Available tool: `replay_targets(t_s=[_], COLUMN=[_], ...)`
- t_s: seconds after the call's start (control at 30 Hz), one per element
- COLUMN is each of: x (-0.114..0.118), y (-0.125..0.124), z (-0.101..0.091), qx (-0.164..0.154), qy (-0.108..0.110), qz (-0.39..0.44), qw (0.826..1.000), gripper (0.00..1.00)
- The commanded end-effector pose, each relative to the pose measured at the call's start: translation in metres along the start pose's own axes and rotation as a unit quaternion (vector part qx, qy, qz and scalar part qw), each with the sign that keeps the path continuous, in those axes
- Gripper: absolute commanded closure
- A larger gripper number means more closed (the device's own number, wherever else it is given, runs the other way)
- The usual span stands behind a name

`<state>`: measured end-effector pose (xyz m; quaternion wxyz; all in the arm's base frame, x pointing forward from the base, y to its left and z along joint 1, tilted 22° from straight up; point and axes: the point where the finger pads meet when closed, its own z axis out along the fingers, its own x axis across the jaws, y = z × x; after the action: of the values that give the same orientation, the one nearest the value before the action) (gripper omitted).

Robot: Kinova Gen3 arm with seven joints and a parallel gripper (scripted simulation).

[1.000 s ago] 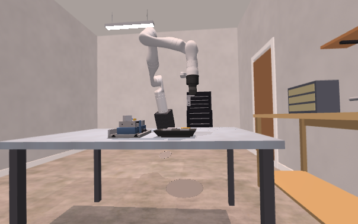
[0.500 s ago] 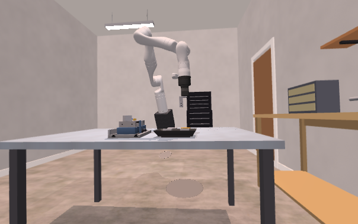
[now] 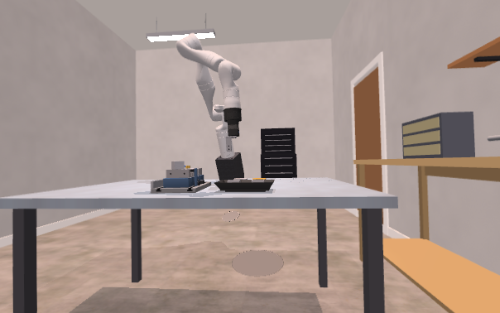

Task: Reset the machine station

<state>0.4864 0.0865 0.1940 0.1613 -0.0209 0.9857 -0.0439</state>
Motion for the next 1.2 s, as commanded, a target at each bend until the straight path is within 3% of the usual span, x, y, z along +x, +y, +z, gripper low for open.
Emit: replay_targets(t_s=[0.0, 0.5, 1.17], x=[-0.002, 0.041, 0.045], y=[-0.034, -0.137, -0.144], z=[-0.007, -0.014, -0.015], qx=[0.010, 0.021, 0.023], qy=[-0.008, -0.017, -0.018], qz=[0.019, 0.025, 0.026], qw=[1.000, 0.999, 0.999], gripper=[1.00, 1.00, 1.00])
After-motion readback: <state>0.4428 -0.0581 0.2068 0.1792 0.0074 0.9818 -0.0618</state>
